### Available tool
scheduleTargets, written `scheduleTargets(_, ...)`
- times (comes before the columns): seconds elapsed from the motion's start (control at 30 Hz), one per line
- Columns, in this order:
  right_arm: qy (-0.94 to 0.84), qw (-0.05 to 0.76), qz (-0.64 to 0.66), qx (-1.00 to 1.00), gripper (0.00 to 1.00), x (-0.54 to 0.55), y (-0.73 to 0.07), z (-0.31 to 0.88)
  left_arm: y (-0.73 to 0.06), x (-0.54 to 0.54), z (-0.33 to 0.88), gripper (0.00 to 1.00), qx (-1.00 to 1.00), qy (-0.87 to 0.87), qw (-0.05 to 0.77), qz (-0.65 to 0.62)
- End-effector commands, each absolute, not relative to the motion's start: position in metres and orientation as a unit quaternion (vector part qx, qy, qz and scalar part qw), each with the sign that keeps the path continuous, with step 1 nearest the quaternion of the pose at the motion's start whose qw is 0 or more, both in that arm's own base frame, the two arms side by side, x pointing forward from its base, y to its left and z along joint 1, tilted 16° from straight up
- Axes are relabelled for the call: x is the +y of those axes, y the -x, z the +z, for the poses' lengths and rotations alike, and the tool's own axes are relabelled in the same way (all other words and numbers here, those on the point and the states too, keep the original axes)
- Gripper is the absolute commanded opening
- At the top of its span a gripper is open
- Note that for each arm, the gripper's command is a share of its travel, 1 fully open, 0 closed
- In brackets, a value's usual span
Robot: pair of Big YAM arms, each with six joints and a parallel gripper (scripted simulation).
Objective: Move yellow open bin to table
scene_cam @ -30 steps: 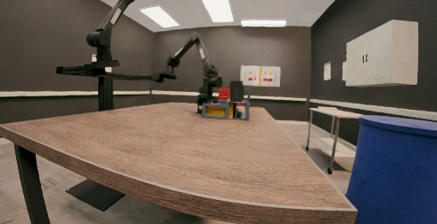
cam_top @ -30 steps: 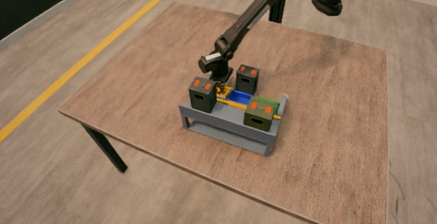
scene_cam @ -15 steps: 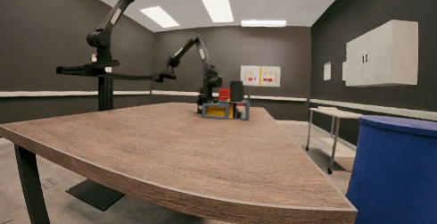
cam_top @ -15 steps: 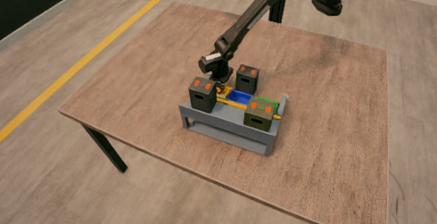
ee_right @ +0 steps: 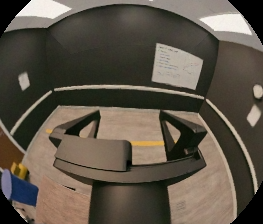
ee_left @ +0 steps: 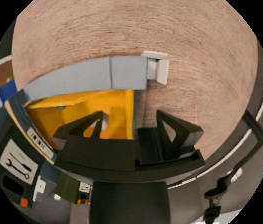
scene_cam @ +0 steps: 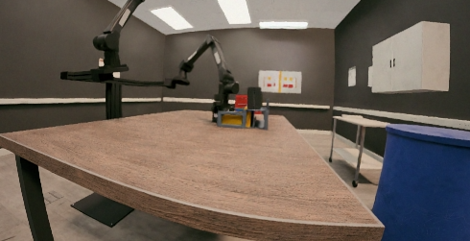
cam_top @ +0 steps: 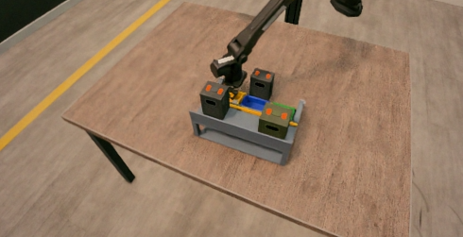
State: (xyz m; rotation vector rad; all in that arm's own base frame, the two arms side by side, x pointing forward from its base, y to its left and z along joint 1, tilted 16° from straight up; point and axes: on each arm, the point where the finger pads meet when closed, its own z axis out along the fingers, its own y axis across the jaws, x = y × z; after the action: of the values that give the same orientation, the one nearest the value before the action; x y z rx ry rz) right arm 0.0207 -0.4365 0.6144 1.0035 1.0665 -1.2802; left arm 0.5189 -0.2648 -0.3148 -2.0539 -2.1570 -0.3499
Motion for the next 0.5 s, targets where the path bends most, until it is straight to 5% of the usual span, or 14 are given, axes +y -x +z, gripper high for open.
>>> scheduleTargets(0.0, -0.419, 0.574, -0.551, 0.437, 1.0, -0.4271, -0.0171, 0.6264, -0.5424, -0.2706, -0.3107, 0.9, -0.721, 0.68, 0.05, -0.122)
scheduleTargets(0.47, -0.419, 0.574, -0.551, 0.437, 1.0, -0.4271, -0.0171, 0.6264, -0.5431, -0.2717, -0.3095, 0.9, -0.721, 0.68, 0.049, -0.122)
